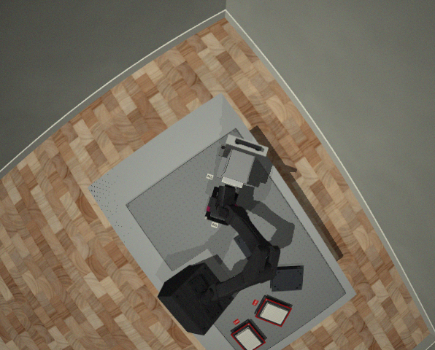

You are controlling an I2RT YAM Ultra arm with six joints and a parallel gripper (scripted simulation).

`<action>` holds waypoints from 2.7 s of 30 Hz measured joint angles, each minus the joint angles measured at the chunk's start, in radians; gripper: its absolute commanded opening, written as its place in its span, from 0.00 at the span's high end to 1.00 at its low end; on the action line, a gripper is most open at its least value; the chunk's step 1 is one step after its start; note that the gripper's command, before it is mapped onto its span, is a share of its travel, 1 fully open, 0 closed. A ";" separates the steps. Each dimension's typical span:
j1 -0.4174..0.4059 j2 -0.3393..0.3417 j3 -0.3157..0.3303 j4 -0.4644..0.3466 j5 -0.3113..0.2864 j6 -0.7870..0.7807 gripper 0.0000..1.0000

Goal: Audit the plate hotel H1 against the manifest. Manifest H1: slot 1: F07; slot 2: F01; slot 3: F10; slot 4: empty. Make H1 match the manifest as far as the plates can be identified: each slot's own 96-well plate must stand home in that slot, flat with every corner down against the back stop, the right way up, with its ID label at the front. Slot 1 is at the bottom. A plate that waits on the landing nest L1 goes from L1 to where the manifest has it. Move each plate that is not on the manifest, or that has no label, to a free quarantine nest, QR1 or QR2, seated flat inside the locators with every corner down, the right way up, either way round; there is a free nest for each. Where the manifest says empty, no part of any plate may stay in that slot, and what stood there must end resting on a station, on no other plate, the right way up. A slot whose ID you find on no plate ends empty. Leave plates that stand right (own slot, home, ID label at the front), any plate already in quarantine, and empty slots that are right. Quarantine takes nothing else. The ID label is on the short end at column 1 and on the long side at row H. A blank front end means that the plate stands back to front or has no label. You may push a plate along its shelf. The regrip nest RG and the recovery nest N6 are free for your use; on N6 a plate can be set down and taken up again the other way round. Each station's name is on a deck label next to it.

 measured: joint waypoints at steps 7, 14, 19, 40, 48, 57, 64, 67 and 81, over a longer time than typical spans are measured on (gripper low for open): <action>0.003 -0.008 0.003 -0.015 -0.003 0.008 0.14; 0.010 -0.023 0.006 -0.039 0.005 0.016 0.14; 0.015 -0.032 0.010 -0.056 0.011 0.023 0.14; 0.046 -0.070 0.028 -0.129 0.026 0.055 0.14; 0.058 -0.083 0.035 -0.156 0.031 0.068 0.14; 0.072 -0.097 0.046 -0.189 0.036 0.083 0.14; 0.083 -0.108 0.053 -0.214 0.041 0.095 0.14; 0.087 -0.112 0.057 -0.224 0.042 0.099 0.14; 0.110 -0.132 0.077 -0.278 0.052 0.125 0.14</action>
